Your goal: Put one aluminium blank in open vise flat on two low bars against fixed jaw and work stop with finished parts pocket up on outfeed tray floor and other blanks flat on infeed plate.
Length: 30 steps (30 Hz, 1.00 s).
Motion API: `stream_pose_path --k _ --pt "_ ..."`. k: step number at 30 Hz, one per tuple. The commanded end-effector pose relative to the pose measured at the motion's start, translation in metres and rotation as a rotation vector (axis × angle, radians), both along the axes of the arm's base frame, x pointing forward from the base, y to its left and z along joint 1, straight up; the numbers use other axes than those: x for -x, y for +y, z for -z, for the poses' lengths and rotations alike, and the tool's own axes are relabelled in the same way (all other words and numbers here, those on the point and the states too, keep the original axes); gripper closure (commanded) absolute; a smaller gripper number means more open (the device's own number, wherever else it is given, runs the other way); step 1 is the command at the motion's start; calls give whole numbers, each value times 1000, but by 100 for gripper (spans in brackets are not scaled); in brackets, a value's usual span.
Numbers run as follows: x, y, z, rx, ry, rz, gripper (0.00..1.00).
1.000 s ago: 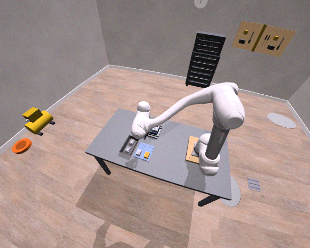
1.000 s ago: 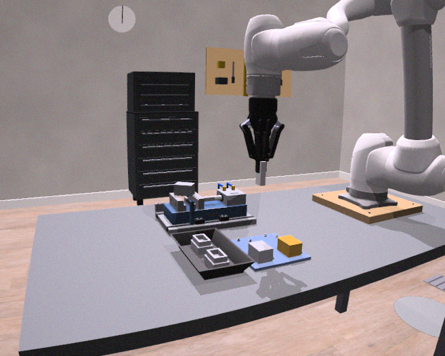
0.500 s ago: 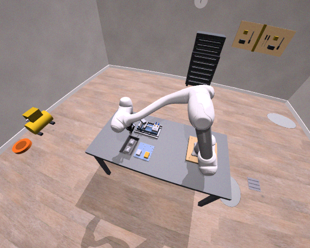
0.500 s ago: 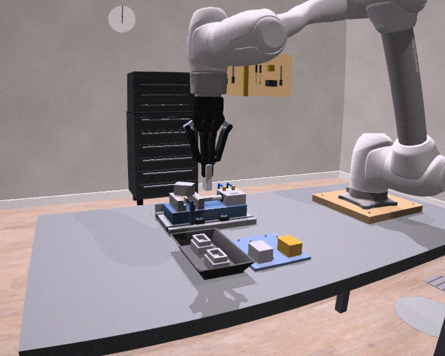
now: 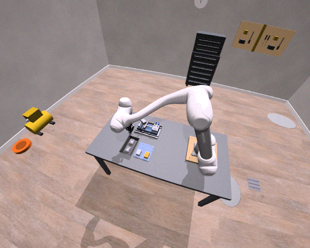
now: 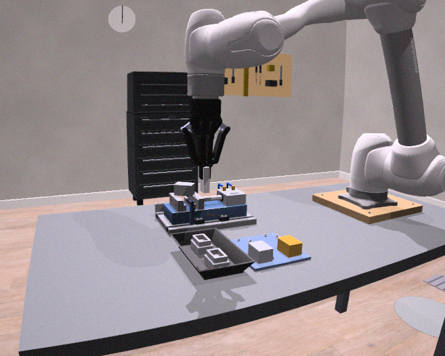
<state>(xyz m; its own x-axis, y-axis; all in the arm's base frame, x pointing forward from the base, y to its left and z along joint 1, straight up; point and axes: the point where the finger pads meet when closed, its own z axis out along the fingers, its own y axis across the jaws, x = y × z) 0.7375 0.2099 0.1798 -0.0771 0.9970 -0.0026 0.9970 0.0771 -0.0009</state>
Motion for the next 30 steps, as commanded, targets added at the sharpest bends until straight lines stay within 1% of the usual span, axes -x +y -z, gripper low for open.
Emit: stream_pose_path --k 1,7,9,24,26,30 --pt "0 0 2 0 0 0 100" --pt "0 0 11 0 0 0 100" --pt "0 0 11 0 0 0 100" --pt "-1 0 39 0 0 0 100" --pt "-1 0 39 0 0 0 100" --pt "-1 0 46 0 0 0 100"
